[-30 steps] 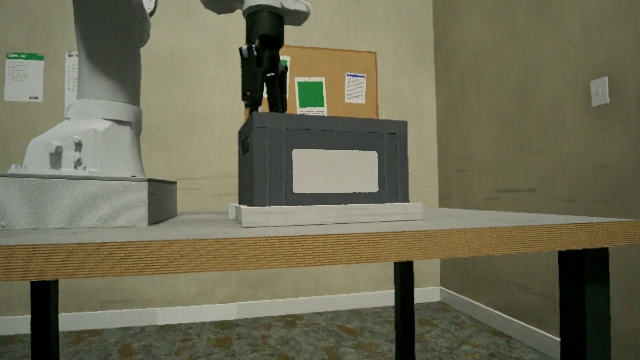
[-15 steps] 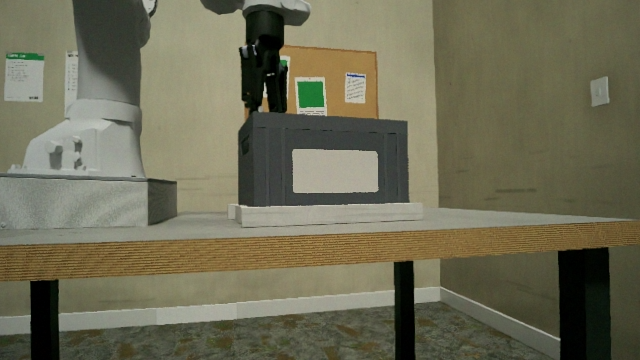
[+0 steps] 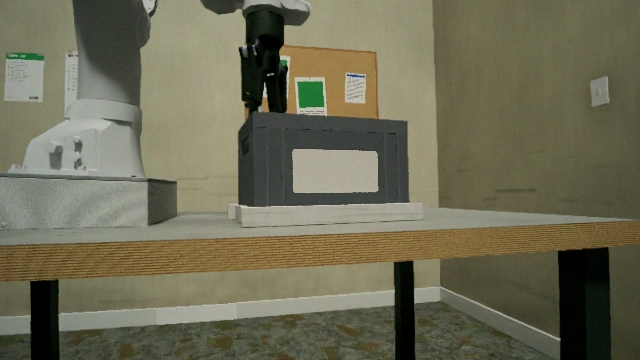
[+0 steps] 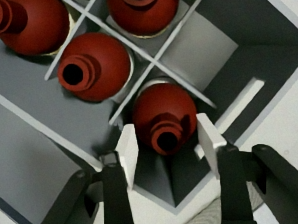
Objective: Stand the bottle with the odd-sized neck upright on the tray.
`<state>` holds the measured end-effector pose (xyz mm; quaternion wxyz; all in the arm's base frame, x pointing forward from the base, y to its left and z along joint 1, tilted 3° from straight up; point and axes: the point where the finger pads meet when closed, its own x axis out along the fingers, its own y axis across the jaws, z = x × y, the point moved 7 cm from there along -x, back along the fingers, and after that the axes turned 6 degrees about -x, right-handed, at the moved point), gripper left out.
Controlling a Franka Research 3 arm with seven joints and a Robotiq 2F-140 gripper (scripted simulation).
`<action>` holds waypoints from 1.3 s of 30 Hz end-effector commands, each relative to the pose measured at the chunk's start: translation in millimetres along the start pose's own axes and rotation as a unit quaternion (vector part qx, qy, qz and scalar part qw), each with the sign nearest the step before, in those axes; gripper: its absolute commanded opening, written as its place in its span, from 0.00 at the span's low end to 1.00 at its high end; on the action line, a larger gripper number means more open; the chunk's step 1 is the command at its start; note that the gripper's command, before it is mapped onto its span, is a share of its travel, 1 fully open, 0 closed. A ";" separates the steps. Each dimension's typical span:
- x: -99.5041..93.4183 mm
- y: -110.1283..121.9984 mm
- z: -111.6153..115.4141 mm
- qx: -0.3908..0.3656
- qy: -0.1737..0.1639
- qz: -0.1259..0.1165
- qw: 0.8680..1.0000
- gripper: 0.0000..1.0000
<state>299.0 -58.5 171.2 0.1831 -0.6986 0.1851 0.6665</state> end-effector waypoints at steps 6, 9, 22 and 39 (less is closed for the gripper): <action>-10.4 0.6 0.7 -0.002 -0.001 0.001 1.000 0.44; -17.8 0.6 0.7 -0.002 -0.001 0.001 1.000 0.44; -56.2 0.6 0.6 -0.002 -0.001 0.001 1.000 0.44; -84.6 0.5 0.6 -0.002 -0.001 0.001 1.000 0.44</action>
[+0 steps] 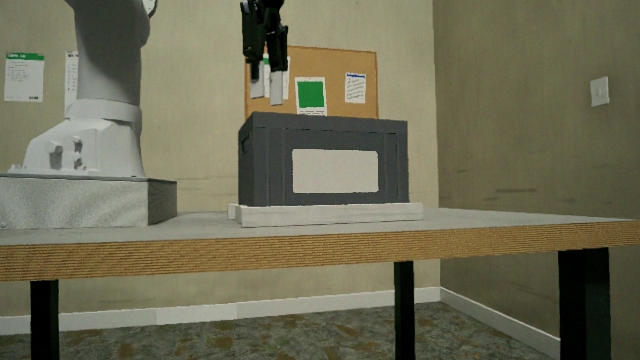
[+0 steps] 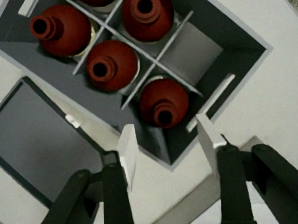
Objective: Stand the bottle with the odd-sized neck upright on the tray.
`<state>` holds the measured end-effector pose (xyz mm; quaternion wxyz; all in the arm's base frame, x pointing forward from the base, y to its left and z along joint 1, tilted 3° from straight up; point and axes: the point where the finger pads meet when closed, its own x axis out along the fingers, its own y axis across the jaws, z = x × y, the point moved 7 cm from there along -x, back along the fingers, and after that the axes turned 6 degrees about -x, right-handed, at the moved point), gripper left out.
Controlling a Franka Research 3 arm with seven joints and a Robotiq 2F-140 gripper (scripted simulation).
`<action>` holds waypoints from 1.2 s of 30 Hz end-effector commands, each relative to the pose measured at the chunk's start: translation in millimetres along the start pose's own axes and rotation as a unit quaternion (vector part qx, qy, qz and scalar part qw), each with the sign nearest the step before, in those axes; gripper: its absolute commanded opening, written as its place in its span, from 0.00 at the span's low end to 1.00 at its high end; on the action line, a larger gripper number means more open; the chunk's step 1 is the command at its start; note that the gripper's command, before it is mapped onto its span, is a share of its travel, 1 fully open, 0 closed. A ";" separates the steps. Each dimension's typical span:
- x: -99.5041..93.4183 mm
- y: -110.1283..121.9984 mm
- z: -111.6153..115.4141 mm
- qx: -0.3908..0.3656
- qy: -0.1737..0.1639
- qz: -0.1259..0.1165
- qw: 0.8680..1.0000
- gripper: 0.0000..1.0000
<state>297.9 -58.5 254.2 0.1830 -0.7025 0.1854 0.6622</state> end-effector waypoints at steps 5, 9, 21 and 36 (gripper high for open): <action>-1.8 0.7 3.4 -0.002 -0.006 0.002 1.000 0.10; -1.8 0.7 3.4 -0.002 -0.006 0.002 1.000 0.10; -1.8 0.7 3.4 -0.002 -0.006 0.002 1.000 0.10; -1.8 0.7 3.4 -0.002 -0.006 0.002 1.000 0.10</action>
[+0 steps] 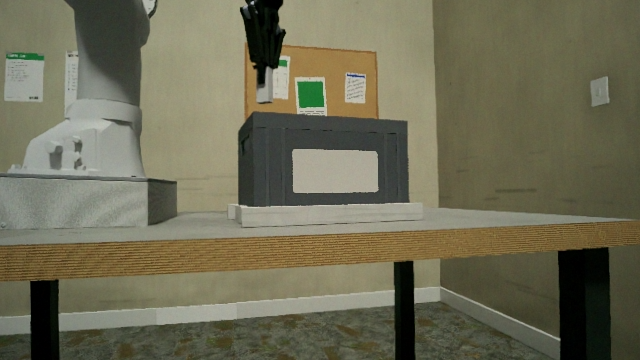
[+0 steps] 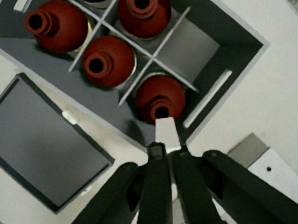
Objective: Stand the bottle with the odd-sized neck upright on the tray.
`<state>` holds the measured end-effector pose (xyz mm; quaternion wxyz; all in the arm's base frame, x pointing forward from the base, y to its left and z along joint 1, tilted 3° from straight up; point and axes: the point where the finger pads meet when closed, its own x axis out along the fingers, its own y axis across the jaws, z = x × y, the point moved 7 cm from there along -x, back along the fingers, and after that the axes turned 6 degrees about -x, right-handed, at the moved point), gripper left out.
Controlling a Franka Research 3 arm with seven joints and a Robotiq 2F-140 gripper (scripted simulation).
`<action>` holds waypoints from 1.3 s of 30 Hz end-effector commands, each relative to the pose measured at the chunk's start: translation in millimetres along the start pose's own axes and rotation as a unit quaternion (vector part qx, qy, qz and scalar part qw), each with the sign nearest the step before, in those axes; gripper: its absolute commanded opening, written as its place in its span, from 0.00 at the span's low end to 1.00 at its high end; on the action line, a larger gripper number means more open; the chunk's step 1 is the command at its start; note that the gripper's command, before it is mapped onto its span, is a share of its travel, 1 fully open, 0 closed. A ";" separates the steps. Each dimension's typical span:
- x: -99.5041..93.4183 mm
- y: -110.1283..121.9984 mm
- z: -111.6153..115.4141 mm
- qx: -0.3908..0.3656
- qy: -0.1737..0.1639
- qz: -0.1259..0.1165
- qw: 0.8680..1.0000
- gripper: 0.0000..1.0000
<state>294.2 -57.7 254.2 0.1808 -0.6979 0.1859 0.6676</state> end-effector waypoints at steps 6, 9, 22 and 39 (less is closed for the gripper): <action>-5.4 -2.0 -24.5 -0.002 -0.003 -0.007 1.000 0.10; -6.8 -0.2 -70.3 -0.002 -0.005 -0.010 1.000 0.10; -1.5 9.0 -127.1 0.000 0.000 -0.001 1.000 0.10; -1.5 9.0 -127.1 0.000 0.000 -0.001 1.000 0.44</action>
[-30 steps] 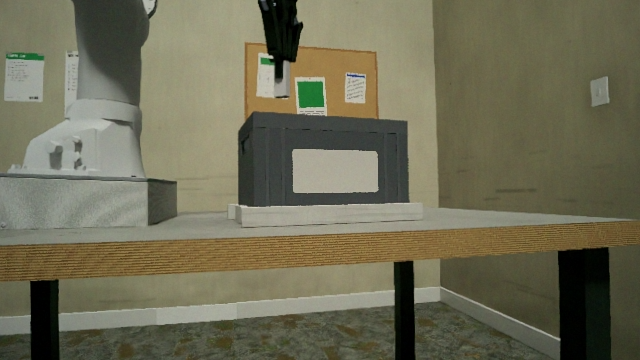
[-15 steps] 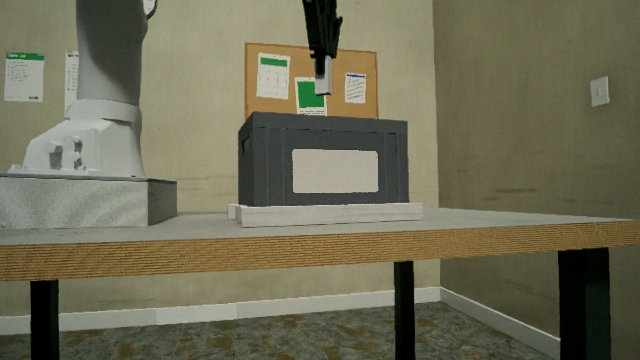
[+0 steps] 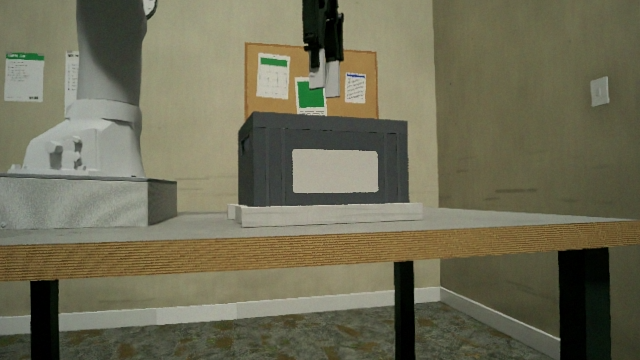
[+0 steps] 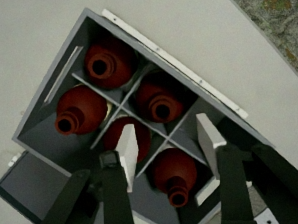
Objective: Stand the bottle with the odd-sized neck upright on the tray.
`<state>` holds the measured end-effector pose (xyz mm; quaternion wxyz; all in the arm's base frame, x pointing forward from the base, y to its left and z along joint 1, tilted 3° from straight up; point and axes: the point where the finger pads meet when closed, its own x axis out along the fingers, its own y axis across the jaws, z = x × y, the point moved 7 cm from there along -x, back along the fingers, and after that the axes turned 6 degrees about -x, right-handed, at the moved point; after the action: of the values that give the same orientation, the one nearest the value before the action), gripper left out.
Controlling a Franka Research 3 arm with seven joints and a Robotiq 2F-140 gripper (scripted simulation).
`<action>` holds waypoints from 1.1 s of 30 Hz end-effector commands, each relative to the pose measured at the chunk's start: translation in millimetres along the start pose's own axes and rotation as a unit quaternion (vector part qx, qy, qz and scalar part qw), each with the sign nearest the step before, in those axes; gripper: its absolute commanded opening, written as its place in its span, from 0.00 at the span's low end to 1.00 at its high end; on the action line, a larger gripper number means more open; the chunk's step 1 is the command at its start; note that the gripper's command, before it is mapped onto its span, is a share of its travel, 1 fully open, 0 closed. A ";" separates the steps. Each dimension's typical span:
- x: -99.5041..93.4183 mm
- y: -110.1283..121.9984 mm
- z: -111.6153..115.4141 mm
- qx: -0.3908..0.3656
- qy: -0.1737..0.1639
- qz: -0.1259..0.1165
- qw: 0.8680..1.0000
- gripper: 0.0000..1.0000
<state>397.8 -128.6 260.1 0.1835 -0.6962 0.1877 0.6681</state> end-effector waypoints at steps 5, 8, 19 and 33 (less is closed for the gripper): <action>-0.9 -0.4 -1.9 -0.004 0.002 -0.001 1.000 0.44; -0.9 -0.4 -1.9 -0.004 0.002 -0.001 1.000 0.44; -0.9 -0.4 -1.9 -0.004 0.002 -0.001 1.000 0.44; 1.9 -0.4 -2.0 -0.004 0.002 -0.001 1.000 0.44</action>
<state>398.4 -129.0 259.5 0.1821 -0.6971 0.1863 0.6680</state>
